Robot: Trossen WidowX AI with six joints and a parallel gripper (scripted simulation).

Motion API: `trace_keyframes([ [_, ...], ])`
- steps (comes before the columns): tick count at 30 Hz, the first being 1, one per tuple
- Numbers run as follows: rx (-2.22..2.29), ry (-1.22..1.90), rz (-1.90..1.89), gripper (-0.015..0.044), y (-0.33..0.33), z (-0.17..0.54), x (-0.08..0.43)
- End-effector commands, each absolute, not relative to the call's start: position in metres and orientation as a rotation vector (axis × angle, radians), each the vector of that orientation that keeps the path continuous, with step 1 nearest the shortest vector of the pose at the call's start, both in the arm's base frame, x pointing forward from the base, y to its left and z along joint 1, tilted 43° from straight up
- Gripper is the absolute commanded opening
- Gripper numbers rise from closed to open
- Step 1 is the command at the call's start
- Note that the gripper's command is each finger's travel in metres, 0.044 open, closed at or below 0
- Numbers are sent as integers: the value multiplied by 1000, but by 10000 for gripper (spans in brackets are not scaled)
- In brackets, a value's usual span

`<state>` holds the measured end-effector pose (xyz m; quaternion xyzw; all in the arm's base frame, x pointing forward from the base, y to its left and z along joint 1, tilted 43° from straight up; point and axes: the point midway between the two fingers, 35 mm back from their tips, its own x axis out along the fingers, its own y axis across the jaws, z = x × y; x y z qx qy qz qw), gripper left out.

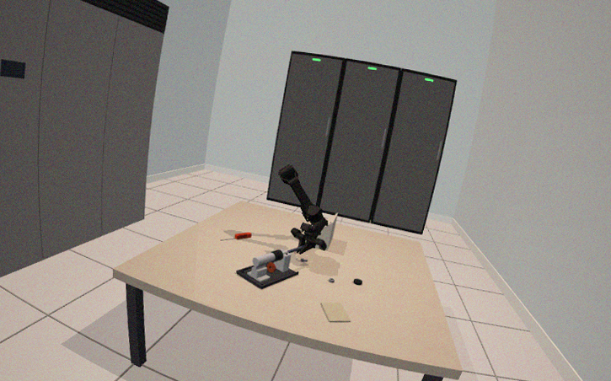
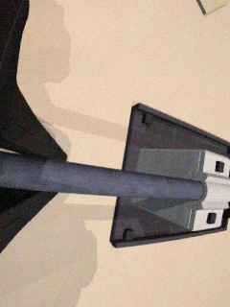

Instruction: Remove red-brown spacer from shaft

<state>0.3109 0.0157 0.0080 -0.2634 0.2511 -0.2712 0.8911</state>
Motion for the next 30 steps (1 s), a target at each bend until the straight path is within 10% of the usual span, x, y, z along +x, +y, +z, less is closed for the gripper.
trace_keyframes([
  [1, -547, 519, -561, 0, 16, 9, 313],
  [30, -547, 519, -561, 0, 15, 12, 322],
])
